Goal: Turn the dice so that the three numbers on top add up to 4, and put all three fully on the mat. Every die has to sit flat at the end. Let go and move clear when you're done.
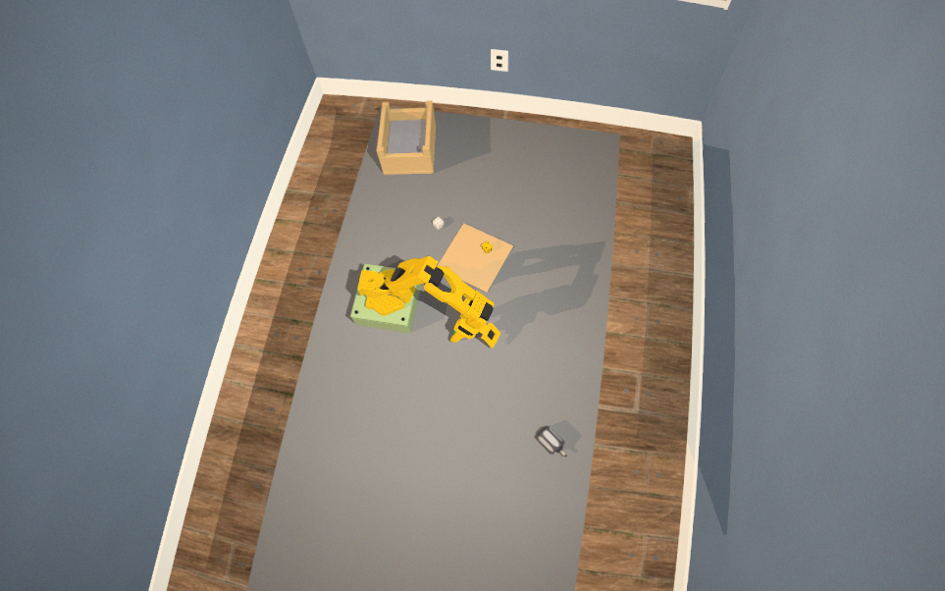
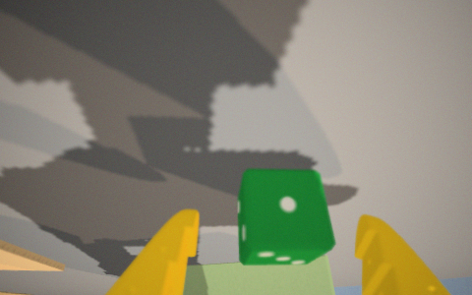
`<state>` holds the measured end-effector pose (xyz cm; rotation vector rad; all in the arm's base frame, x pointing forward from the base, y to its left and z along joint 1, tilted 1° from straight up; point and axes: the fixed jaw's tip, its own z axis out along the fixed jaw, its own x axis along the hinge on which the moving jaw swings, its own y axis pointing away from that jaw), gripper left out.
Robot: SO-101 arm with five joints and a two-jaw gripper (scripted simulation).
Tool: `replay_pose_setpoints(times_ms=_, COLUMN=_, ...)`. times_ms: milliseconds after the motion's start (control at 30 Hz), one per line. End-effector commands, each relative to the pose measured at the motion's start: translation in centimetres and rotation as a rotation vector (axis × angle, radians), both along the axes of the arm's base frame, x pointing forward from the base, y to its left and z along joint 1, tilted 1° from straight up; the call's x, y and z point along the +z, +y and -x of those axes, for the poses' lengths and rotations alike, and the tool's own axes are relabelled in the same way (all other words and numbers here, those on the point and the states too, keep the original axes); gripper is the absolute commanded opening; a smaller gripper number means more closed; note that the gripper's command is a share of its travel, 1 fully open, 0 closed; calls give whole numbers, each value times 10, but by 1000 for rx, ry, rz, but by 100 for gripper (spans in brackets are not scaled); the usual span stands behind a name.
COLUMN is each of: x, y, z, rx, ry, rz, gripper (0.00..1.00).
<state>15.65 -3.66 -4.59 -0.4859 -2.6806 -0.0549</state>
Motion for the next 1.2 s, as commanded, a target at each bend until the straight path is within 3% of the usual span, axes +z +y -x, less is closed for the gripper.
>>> replay_pose_setpoints(times_ms=0, x=-4, y=1, z=-2, rx=-1, ry=-5, rz=5, gripper=28)
replay_pose_setpoints(times_ms=700, x=-4, y=-1, z=-1, rx=-3, ry=-5, rz=0, gripper=24)
replay_pose_setpoints(times_ms=1167, x=-4, y=-7, z=1, rx=-9, ry=-8, rz=-14, gripper=14)
